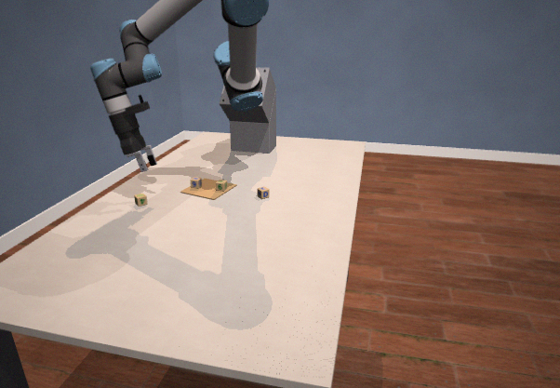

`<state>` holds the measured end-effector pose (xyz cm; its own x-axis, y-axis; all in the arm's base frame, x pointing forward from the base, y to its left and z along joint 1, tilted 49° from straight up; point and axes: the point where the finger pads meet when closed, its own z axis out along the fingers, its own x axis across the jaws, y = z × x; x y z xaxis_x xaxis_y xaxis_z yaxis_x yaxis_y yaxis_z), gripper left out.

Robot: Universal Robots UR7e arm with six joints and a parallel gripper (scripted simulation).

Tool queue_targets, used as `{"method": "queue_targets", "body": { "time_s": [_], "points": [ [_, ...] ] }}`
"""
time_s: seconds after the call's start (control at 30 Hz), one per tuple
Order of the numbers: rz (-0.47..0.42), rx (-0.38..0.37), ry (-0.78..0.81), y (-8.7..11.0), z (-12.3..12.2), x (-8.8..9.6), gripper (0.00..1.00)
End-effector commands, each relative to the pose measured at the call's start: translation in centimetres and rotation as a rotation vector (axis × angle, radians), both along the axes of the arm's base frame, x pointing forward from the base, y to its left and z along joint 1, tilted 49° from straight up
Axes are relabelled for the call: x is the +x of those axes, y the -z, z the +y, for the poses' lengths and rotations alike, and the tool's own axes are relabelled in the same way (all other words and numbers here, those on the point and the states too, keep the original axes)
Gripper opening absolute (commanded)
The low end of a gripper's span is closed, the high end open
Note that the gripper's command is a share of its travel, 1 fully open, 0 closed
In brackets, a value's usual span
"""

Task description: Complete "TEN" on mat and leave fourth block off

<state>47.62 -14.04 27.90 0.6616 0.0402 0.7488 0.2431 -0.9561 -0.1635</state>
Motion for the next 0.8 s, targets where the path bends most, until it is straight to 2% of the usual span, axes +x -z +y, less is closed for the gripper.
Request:
{"method": "queue_targets", "body": {
  "time_s": [0.0,0.2,0.77],
  "points": [
    [0.0,0.002,0.0,-1.0,-1.0,1.3,1.0],
    [-0.002,0.003,0.0,-1.9,-2.0,2.8,1.0],
    [-0.002,0.003,0.0,-1.9,-2.0,2.8,1.0]
  ]
}}
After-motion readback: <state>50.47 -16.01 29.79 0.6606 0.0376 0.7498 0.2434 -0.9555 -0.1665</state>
